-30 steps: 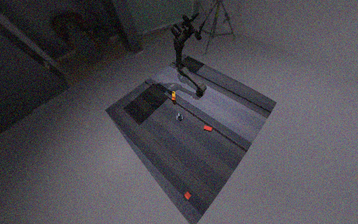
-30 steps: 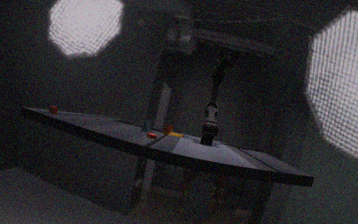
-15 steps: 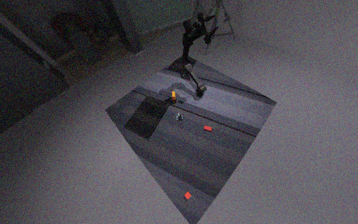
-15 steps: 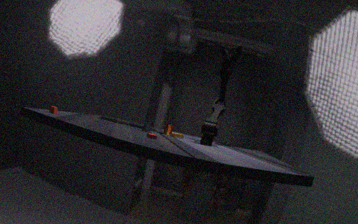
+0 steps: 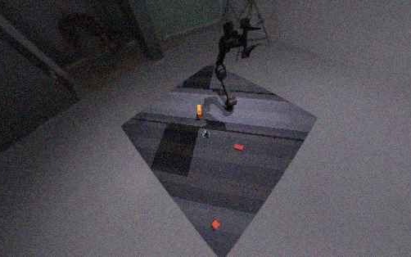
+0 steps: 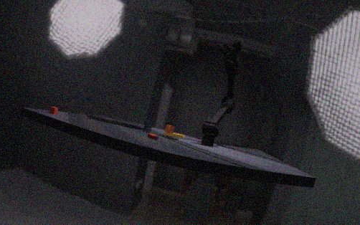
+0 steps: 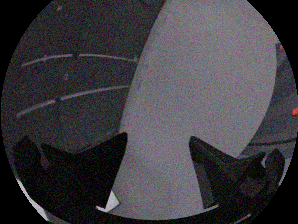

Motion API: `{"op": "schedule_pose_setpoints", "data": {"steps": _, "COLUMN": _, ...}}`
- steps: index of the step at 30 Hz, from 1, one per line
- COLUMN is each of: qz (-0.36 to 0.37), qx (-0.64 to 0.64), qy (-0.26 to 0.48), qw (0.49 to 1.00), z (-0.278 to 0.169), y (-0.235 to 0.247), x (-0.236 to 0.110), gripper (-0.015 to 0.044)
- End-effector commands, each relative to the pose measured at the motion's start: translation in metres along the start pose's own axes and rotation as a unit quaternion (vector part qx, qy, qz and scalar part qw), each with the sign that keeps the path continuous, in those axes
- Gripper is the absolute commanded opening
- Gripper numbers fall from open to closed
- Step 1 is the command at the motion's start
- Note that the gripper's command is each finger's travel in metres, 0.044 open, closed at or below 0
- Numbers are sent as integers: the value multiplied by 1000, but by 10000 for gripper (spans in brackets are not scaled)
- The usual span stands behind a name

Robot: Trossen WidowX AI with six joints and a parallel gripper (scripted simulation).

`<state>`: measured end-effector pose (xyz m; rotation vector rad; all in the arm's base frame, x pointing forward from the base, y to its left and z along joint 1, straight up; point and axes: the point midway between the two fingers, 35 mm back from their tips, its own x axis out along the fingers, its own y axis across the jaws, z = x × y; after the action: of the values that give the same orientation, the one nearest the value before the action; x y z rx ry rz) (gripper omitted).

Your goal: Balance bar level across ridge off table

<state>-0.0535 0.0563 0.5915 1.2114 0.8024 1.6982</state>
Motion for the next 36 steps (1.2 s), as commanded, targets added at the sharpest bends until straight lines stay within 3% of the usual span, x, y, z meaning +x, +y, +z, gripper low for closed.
{"op": "schedule_pose_setpoints", "data": {"steps": 1, "qz": -44, "qx": 9, "qy": -34, "qw": 998, "z": 14, "y": -23, "x": 17, "gripper": 315}}
{"op": "schedule_pose_setpoints", "data": {"steps": 19, "qz": -185, "qx": 37, "qy": -189, "qw": 964, "z": 81, "y": -103, "x": 45, "gripper": 315}}
{"op": "schedule_pose_setpoints", "data": {"steps": 36, "qz": -302, "qx": 71, "qy": -325, "qw": 893, "z": 153, "y": -178, "x": 27, "gripper": 315}}
